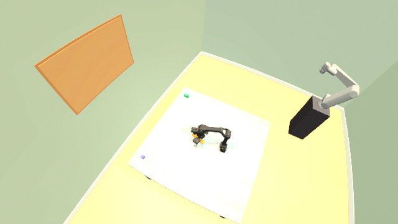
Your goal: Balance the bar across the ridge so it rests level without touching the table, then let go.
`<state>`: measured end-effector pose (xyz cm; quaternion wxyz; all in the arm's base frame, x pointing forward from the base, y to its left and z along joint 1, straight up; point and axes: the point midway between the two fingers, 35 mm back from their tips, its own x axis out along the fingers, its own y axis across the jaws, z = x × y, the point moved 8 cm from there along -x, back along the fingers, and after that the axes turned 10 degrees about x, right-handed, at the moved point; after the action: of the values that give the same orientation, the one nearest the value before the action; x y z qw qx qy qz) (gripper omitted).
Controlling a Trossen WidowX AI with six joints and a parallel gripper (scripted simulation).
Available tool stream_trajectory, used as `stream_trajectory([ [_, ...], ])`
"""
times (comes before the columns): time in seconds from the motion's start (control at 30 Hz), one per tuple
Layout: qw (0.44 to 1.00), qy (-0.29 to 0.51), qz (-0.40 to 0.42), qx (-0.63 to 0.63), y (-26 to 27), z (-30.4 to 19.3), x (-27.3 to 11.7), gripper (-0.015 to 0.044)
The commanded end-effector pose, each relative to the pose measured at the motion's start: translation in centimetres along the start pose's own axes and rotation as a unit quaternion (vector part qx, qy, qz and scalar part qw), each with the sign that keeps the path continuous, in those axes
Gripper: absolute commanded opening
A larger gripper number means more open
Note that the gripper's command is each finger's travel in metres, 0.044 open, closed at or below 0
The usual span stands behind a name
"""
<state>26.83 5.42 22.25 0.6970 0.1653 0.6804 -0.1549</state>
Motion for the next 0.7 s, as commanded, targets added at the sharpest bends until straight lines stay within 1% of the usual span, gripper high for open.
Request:
stream_trajectory([
  [0.0, 0.999, -0.001, -0.001, -0.035, 1.4, -0.4, -0.1, 0.0],
  [0.27, 0.995, 0.0, 0.0, -0.099, 3.8, -1.5, -0.1, 0.0],
  [0.67, 0.995, 0.0, 0.0, -0.1, 4.0, -1.5, 1.5, 0.0],
])
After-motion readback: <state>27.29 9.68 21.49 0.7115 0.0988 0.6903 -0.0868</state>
